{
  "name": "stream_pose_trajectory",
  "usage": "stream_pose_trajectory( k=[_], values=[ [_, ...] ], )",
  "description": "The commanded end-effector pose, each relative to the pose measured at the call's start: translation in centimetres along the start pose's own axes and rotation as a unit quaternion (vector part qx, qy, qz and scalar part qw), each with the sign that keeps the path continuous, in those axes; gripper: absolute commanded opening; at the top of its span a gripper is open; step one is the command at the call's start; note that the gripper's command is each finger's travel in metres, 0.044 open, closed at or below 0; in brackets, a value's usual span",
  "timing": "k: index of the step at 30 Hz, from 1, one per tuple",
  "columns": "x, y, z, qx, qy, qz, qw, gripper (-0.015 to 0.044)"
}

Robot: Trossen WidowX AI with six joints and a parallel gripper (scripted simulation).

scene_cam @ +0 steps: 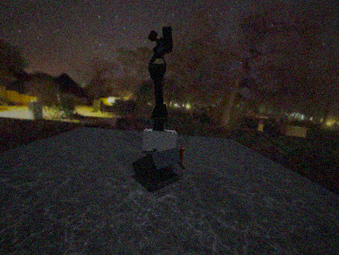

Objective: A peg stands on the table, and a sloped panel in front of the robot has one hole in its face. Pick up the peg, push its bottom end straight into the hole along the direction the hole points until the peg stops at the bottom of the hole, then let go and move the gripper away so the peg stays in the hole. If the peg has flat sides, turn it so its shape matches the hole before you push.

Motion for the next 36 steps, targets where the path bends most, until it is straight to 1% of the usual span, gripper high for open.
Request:
stream_pose_trajectory(
  k=[1, 2, 18, 26, 36],
  values=[
    [0.0, 0.0, 0.0, -0.001, 0.000, 0.000, 1.000, 0.0426],
    [0.0, 0.1, 0.0, -0.003, 0.001, 0.000, 1.000, 0.0440],
    [0.6, 5.5, -0.5, -0.132, 0.034, 0.018, 0.991, 0.0440],
    [1.1, 7.0, -1.4, -0.175, 0.058, 0.042, 0.982, 0.0440],
    [1.9, 10.5, -2.9, -0.256, 0.089, 0.062, 0.960, 0.0440]
  ],
)
Point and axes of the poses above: the point midway between the two fingers, 35 mm back from their tips, its own z axis out along the fingers, its own y axis across the jaws, x = y × z, the point moved 10 cm from there along -z, back along the fingers, and after that the axes turned 12 degrees about z, right-handed, at the moved point
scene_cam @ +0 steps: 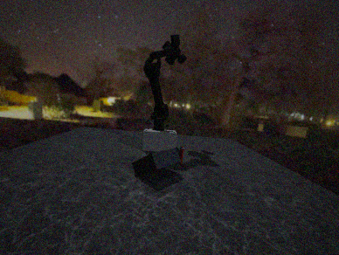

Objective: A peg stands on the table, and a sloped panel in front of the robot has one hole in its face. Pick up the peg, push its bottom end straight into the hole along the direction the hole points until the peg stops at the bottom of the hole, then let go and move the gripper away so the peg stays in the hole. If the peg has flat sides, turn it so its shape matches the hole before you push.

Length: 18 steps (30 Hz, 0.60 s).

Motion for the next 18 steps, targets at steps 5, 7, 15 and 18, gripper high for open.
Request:
stream_pose_trajectory(
  k=[5, 7, 15, 18],
  values=[
    [1.2, 3.4, 0.1, -0.073, 0.029, 0.022, 0.997, 0.0440],
    [1.5, 4.2, 0.0, -0.090, 0.037, 0.027, 0.995, 0.0440],
    [2.8, 7.3, -0.6, -0.155, 0.069, 0.047, 0.984, 0.0440],
    [3.3, 8.4, -1.0, -0.178, 0.082, 0.052, 0.979, 0.0440]
  ],
)
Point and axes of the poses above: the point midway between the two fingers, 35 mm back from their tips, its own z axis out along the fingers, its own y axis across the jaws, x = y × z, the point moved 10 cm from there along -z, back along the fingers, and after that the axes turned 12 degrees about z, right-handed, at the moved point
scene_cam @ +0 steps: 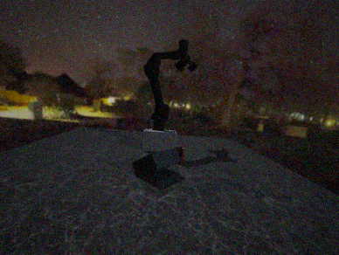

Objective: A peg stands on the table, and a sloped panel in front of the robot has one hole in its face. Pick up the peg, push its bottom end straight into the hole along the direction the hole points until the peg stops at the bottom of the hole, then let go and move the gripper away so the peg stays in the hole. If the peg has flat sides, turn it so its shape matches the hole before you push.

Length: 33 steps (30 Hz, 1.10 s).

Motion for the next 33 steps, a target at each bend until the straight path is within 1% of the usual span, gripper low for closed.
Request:
stream_pose_trajectory(
  k=[1, 16, 33],
  values=[
    [0.9, 1.7, 0.0, -0.036, 0.021, 0.012, 0.999, 0.0440],
    [3.5, 7.1, -1.3, -0.151, 0.102, 0.058, 0.981, 0.0440],
    [6.3, 13.4, -4.3, -0.284, 0.183, 0.109, 0.935, 0.0440]
  ],
)
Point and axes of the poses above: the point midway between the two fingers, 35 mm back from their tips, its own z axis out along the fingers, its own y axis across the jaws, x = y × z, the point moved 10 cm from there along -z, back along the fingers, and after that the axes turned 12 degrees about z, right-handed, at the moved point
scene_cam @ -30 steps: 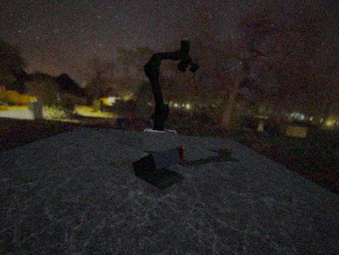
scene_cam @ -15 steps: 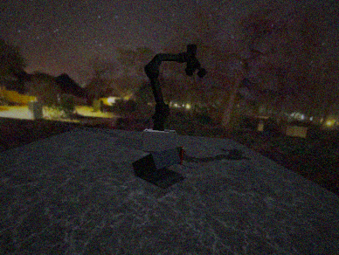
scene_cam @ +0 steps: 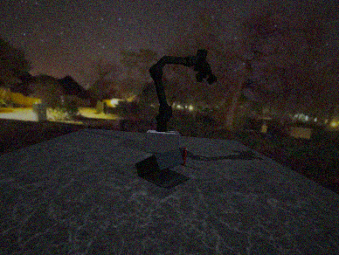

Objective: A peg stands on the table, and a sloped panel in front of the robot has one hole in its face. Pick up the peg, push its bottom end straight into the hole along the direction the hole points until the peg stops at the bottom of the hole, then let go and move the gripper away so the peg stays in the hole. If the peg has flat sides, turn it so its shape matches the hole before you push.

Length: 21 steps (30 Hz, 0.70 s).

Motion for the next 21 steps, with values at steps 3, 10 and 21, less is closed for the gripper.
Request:
stream_pose_trajectory(
  k=[3, 10, 21],
  values=[
    [1.8, 2.4, 0.3, -0.050, 0.031, 0.027, 0.998, 0.0440],
    [3.7, 5.1, 0.3, -0.100, 0.062, 0.056, 0.991, 0.0440],
    [6.7, 9.3, -0.4, -0.174, 0.112, 0.107, 0.973, 0.0440]
  ],
)
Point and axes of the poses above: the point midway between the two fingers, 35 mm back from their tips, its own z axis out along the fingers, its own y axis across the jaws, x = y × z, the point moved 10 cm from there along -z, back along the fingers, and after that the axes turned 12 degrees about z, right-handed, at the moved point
